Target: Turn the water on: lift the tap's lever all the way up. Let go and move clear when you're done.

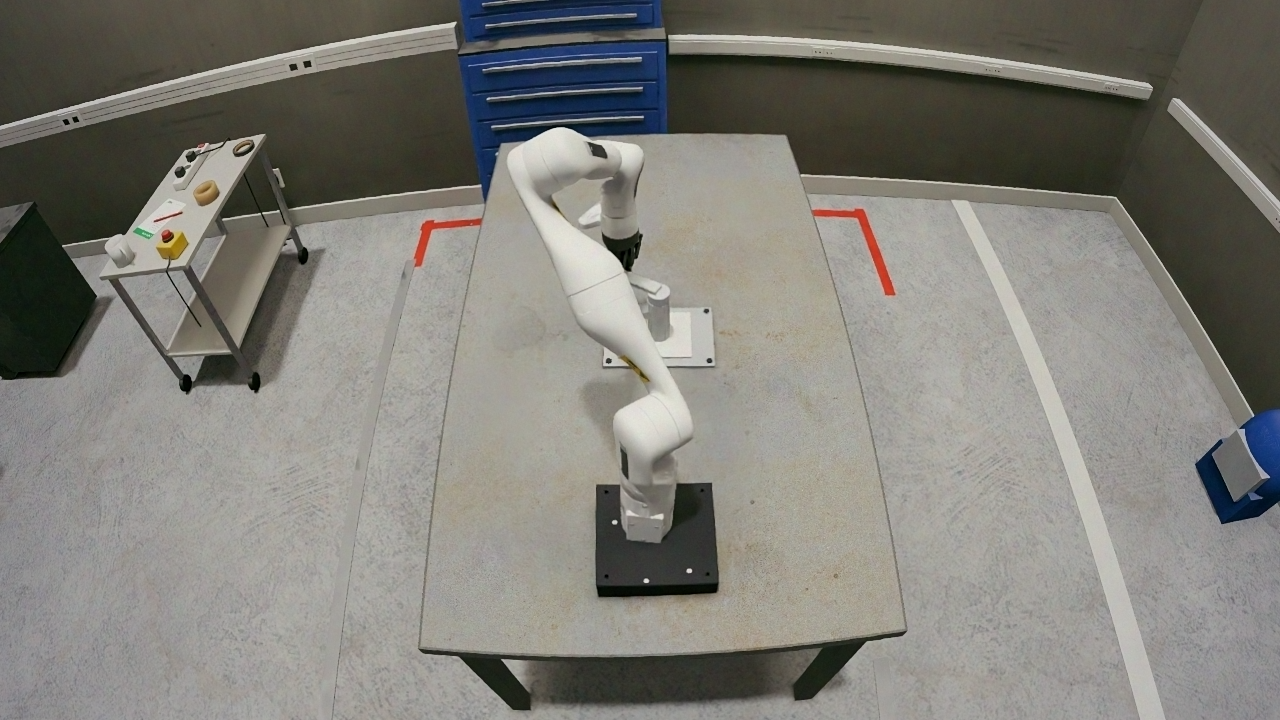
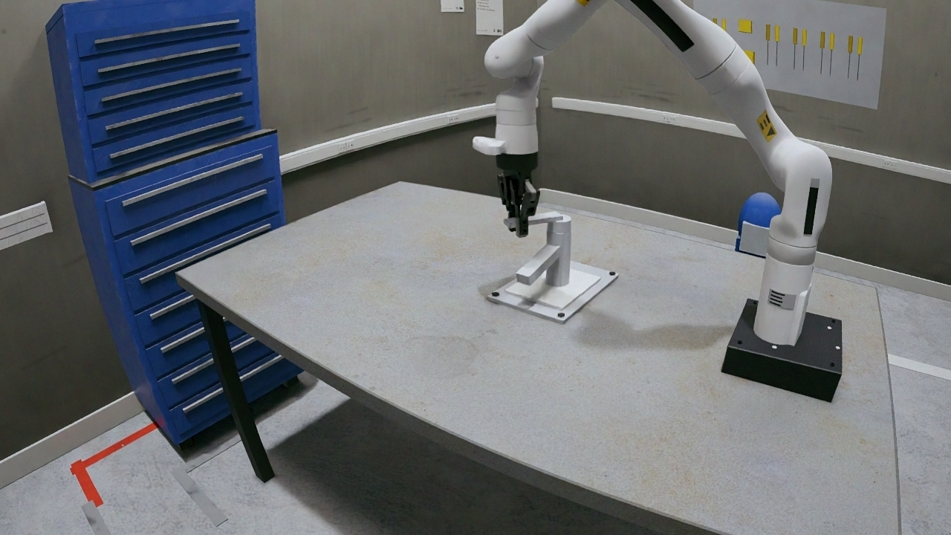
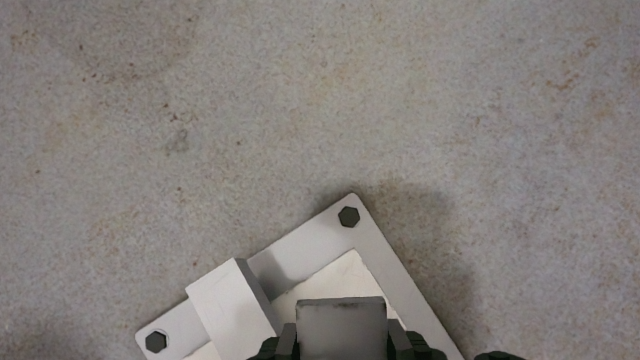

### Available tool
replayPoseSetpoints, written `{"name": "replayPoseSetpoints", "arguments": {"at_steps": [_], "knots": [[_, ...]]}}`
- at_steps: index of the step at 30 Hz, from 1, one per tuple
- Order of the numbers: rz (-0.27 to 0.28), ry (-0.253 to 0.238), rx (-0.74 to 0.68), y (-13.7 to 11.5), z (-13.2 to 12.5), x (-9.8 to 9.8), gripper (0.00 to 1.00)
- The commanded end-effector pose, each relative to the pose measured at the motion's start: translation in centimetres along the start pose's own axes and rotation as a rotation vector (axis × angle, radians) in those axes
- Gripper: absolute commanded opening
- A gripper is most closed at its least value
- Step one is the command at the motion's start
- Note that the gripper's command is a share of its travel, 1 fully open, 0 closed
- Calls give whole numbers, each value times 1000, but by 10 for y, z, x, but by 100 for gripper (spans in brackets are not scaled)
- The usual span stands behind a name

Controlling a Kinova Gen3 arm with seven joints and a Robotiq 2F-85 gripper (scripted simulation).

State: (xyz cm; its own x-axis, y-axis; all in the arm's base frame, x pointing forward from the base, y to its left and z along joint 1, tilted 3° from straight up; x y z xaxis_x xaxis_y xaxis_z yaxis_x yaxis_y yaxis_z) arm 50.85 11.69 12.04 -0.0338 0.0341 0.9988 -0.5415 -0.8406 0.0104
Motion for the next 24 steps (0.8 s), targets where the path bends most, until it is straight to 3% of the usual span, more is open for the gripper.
{"name": "replayPoseSetpoints", "arguments": {"at_steps": [1,17,24], "knots": [[1,1,0,0,0,1,10],[1,1,0,0,0,1,10],[1,1,0,2,1,11,10]]}}
Point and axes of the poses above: the point where the finger pads meet when closed, its own x axis back along the fingers, its own z axis across the jaws, y = z × x, the point moved 1 cm from there along x, back along the fingers, and after that the axes turned 9 degrees about -x, right-handed, at the moved point
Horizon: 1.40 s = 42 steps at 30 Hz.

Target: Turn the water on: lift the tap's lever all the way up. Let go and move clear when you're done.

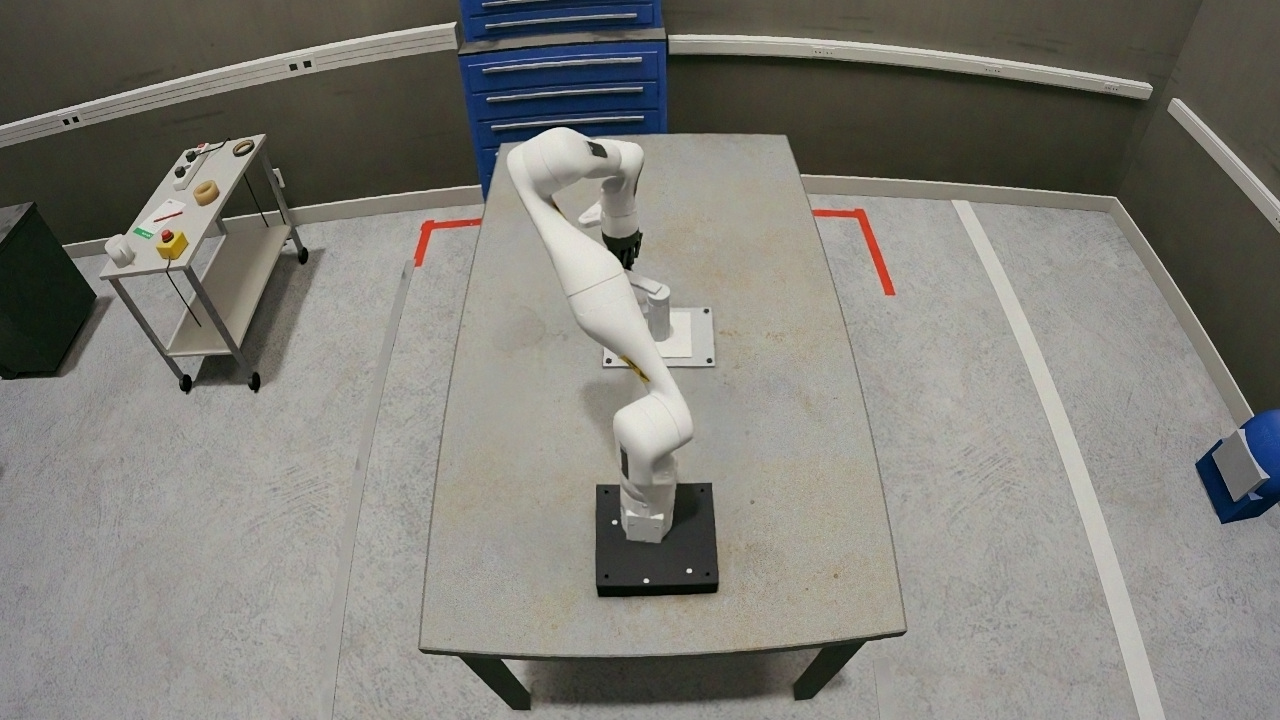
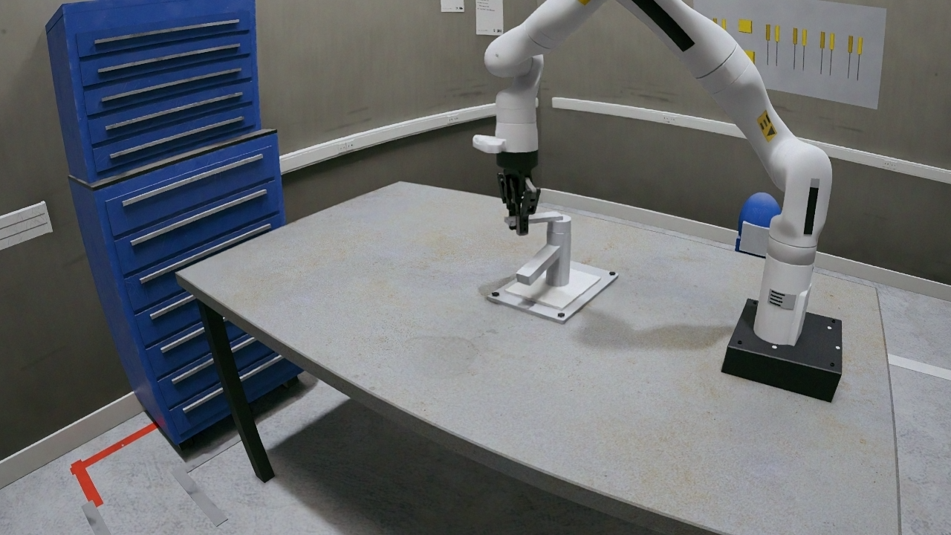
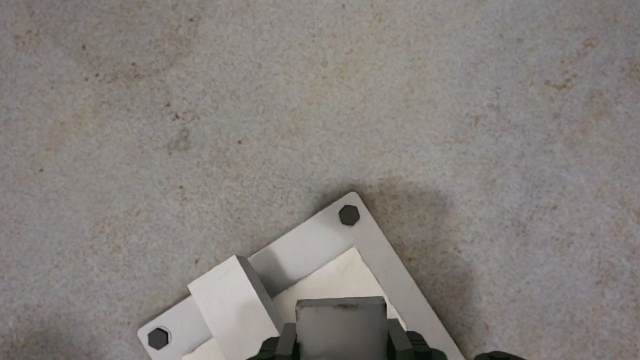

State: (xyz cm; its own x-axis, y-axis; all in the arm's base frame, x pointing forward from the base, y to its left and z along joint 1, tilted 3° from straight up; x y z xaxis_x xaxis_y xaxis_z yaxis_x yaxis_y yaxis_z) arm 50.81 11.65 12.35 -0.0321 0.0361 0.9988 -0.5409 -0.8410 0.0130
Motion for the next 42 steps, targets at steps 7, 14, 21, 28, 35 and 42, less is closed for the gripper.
{"name": "replayPoseSetpoints", "arguments": {"at_steps": [7,14,21,28,35,42], "knots": [[4,1,-1,6,1,19,10],[4,1,-1,12,2,30,10],[4,1,-1,12,2,30,10],[4,1,-1,12,2,30,10],[4,1,-1,12,2,30,10],[4,1,-1,12,2,30,10]]}}
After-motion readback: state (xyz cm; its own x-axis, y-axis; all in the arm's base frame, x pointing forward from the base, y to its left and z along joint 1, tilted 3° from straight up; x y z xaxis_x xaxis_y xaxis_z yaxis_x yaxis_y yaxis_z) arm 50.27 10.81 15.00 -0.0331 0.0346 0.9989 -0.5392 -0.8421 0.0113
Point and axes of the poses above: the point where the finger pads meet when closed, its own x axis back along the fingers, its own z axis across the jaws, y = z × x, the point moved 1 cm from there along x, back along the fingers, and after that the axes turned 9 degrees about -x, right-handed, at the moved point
